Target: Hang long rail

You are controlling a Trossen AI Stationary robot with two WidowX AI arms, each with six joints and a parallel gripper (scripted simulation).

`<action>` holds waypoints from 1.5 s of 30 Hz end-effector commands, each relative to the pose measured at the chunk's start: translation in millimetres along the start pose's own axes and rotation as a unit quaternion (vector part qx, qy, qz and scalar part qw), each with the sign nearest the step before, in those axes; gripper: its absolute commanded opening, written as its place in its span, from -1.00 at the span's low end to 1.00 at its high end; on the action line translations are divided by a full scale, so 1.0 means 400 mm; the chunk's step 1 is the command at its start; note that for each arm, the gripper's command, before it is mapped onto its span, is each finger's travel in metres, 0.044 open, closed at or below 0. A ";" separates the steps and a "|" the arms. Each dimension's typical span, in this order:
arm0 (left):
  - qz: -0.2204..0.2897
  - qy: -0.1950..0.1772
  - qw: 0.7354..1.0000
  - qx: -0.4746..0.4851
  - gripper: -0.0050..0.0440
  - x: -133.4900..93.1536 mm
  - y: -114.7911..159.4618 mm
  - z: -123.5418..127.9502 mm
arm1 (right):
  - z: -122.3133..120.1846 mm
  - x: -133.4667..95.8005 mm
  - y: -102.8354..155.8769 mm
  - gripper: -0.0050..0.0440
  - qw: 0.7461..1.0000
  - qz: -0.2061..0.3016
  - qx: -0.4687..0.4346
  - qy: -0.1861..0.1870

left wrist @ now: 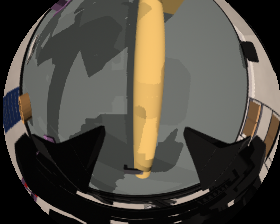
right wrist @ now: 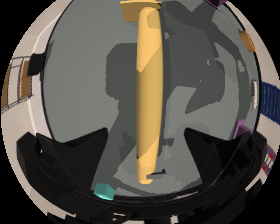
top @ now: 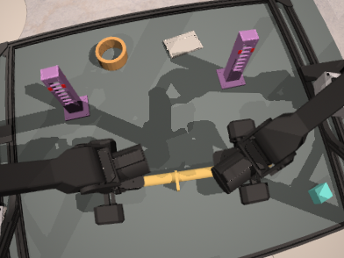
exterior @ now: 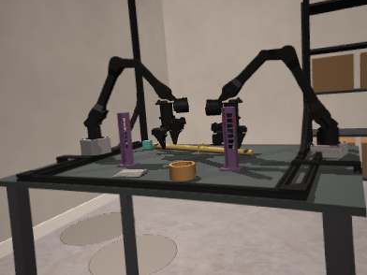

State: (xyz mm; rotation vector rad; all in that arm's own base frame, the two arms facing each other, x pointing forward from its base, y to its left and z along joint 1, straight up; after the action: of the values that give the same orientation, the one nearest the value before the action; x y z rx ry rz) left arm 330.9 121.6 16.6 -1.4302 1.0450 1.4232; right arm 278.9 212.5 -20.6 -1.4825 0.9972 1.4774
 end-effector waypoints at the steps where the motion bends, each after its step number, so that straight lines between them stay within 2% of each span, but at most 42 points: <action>1: 0.003 0.000 1.000 0.002 1.00 0.009 0.003 0.000 | -0.001 0.010 0.005 1.00 1.000 0.004 0.002 0.001; 16: 0.003 0.000 1.000 0.002 -0.47 0.009 0.003 0.000 | -0.001 0.010 0.005 -0.47 1.000 0.004 0.002 0.001; 37: 0.003 0.000 1.000 0.002 -0.47 0.009 0.003 0.000 | -0.001 0.010 0.005 -0.47 1.000 0.004 0.002 0.001; 40: -0.004 -0.001 1.000 0.001 -0.76 0.001 -0.007 0.001 | -0.002 0.019 0.010 -0.76 1.000 0.012 0.001 0.002; 43: -0.004 0.000 1.000 0.001 -0.80 -0.013 -0.008 0.001 | -0.002 0.010 0.009 -0.80 1.000 0.012 0.001 0.002; 45: -0.001 0.000 1.000 0.001 -0.80 -0.049 -0.006 0.001 | -0.002 -0.021 0.005 -0.80 1.000 0.009 0.001 0.001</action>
State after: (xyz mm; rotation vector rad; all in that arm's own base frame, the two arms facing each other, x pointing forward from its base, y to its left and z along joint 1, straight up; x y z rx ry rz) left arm 329.6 121.3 16.2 -1.4256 1.0557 1.4321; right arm 277.8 211.6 -23.1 -1.4816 1.0070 1.4818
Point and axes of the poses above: on each arm, the point midway between the two fingers, 35 mm back from their tips, its own x axis out along the fingers, its own z axis across the jaws, y = z × x, the point moved 1 cm from there along -x, back along the fingers, and after that the axes turned 9 degrees about -x, right-handed, at the moved point
